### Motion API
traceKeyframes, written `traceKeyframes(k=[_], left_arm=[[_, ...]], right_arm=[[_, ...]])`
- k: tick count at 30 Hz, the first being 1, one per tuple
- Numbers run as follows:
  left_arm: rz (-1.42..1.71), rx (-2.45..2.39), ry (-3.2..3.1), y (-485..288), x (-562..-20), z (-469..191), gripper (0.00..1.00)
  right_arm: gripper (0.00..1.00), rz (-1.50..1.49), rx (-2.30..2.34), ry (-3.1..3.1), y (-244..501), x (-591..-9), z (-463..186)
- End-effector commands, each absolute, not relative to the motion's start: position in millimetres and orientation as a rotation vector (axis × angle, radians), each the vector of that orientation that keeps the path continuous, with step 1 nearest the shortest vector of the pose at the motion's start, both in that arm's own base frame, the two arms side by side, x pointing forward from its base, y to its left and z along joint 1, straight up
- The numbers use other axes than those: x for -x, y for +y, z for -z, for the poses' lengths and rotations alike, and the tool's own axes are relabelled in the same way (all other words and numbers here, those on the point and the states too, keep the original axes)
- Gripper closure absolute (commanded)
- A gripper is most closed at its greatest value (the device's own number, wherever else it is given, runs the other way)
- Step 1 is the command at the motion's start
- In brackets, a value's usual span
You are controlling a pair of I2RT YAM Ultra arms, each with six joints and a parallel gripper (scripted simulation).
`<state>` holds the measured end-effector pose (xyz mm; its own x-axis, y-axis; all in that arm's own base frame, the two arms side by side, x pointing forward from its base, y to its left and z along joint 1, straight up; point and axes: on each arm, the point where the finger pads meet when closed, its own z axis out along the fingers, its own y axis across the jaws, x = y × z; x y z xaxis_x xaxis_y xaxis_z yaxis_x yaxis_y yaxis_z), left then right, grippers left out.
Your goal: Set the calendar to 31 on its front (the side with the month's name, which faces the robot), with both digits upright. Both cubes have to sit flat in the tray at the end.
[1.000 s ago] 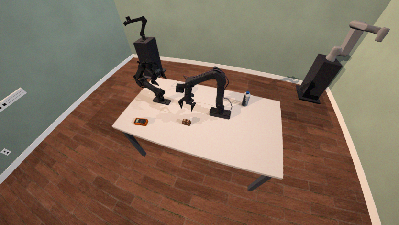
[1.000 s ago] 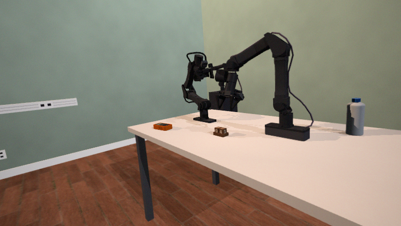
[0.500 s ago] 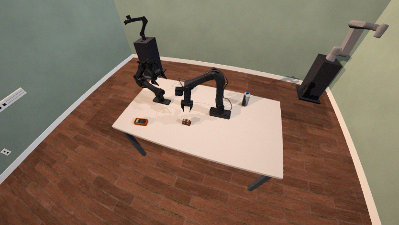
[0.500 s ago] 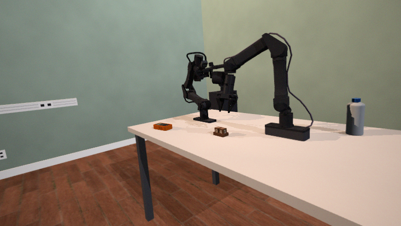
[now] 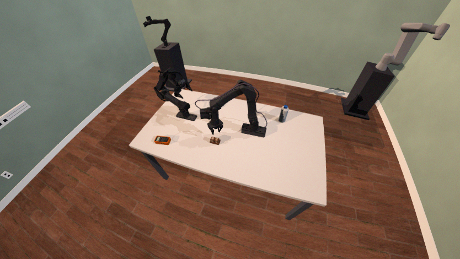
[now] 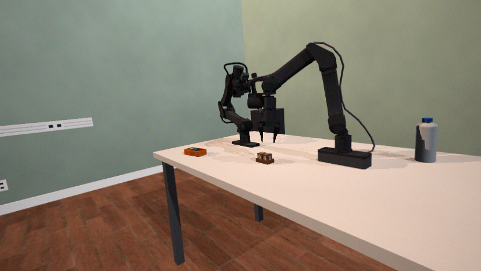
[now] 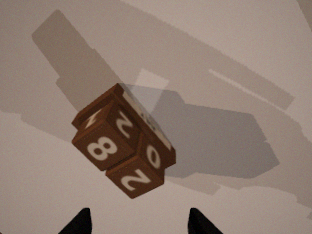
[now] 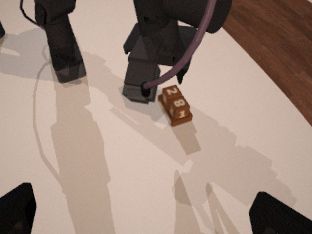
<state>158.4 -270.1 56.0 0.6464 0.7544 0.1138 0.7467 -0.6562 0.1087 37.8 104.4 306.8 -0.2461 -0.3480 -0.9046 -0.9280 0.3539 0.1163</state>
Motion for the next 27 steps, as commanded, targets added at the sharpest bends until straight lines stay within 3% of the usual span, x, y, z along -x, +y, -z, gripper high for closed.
traceKeyframes(k=[1,13,27], left_arm=[[-0.122,-2.61,1.59,-279,-163,-53,0.45],[0.02,-2.242,2.159,-270,-178,-29,0.45],[0.004,-2.239,2.184,-263,-182,-28,0.45]], right_arm=[[0.0,-0.903,1.102,1.745,98,-37,-319],[0.0,-0.903,1.102,1.745,98,-37,-319],[0.0,-0.903,1.102,1.745,98,-37,-319]])
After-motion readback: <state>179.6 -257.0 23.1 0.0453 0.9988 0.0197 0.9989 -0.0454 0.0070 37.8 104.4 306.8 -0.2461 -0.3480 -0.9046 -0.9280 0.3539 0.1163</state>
